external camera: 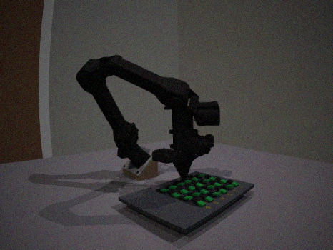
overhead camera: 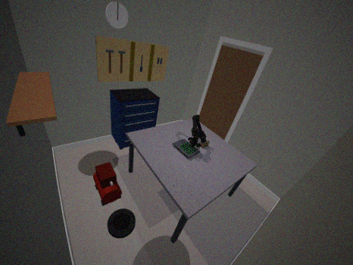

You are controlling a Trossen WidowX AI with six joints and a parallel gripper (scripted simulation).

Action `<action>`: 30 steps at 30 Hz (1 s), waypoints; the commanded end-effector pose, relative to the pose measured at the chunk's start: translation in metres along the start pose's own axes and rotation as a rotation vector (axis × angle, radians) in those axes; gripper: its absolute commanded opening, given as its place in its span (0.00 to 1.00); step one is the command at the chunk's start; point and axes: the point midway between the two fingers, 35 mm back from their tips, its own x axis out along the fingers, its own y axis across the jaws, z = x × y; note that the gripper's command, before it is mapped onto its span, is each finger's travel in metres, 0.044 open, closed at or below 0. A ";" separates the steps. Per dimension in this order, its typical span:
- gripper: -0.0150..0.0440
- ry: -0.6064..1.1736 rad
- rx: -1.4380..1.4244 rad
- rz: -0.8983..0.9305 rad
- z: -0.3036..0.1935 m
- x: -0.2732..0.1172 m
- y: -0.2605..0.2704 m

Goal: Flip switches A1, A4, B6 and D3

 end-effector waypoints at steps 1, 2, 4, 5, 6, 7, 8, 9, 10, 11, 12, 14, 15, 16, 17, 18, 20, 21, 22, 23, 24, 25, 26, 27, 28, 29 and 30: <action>0.25 -0.002 -0.004 -0.004 0.000 0.001 -0.001; 0.25 -0.002 -0.004 -0.004 0.000 0.001 -0.001; 0.25 0.003 -0.001 0.001 0.001 -0.008 0.000; 0.25 0.007 -0.002 0.002 0.003 -0.018 0.001; 0.25 0.012 -0.003 0.002 0.003 -0.031 0.001; 0.25 0.017 -0.004 0.001 0.004 -0.045 0.001; 0.25 0.021 -0.004 0.000 0.003 -0.055 0.001; 0.25 0.024 -0.004 -0.002 0.003 -0.062 0.000; 0.25 0.025 -0.004 -0.002 0.003 -0.064 0.000; 0.25 0.025 -0.004 -0.002 0.003 -0.064 0.000; 0.25 0.025 -0.004 -0.002 0.003 -0.064 0.000; 0.25 0.025 -0.004 -0.002 0.003 -0.064 0.000; 0.25 0.025 -0.004 -0.002 0.005 -0.064 0.000; 0.25 0.024 -0.004 -0.001 0.010 -0.065 -0.001; 0.25 0.024 -0.004 -0.001 0.020 -0.067 -0.003; 0.25 0.023 -0.004 -0.001 0.032 -0.068 -0.005; 0.25 0.022 -0.003 -0.001 0.056 -0.069 -0.011; 0.25 0.022 -0.002 -0.002 0.065 -0.070 -0.014; 0.25 0.022 -0.002 -0.002 0.071 -0.070 -0.016; 0.25 0.022 -0.002 -0.003 0.072 -0.069 -0.016; 0.25 0.022 -0.002 -0.003 0.072 -0.069 -0.016; 0.25 0.022 -0.002 -0.003 0.072 -0.069 -0.016; 0.25 0.022 -0.002 -0.003 0.072 -0.069 -0.016; 0.25 0.022 -0.002 -0.003 0.072 -0.069 -0.016; 0.25 0.022 -0.002 -0.003 0.072 -0.069 -0.016; 0.25 0.022 -0.002 -0.003 0.072 -0.069 -0.016; 0.25 0.022 -0.002 -0.003 0.072 -0.069 -0.016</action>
